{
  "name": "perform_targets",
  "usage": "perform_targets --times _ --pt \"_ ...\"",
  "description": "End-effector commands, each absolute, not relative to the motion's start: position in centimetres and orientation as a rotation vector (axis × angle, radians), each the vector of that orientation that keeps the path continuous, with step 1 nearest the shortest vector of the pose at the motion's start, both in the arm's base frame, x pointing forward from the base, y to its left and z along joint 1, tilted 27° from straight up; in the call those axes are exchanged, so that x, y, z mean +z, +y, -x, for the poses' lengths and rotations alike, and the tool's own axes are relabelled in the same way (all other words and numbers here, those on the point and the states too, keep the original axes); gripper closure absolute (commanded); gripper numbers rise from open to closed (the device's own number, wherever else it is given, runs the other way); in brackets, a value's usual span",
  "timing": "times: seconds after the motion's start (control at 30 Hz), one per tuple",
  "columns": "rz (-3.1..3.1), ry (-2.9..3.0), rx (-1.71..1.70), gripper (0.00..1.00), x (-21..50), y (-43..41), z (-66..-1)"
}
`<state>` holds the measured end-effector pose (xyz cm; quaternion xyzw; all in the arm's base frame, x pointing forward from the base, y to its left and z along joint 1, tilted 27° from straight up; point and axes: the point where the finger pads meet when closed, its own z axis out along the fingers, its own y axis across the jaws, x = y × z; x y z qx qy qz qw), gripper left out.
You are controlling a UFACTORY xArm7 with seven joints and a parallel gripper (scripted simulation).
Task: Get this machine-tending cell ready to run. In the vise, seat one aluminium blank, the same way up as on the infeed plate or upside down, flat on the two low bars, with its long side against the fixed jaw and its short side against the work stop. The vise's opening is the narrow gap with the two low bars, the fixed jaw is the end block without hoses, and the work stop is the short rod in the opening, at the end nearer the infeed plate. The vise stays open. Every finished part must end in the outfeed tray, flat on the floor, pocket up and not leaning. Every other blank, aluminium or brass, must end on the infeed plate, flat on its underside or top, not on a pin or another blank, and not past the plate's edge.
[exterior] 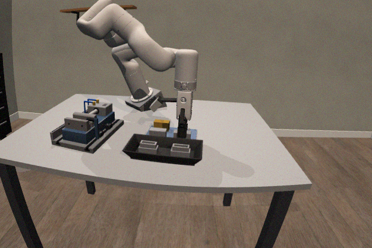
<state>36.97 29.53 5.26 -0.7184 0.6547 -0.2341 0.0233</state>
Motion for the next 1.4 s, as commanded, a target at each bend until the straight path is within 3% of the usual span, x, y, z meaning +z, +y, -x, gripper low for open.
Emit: perform_targets --times 0.0,1.37 --pt "2.223 2.022 -0.723 1.00 5.4 29.7 -37.0" --pt "2.223 2.022 -0.723 1.00 15.6 32.8 -32.7"
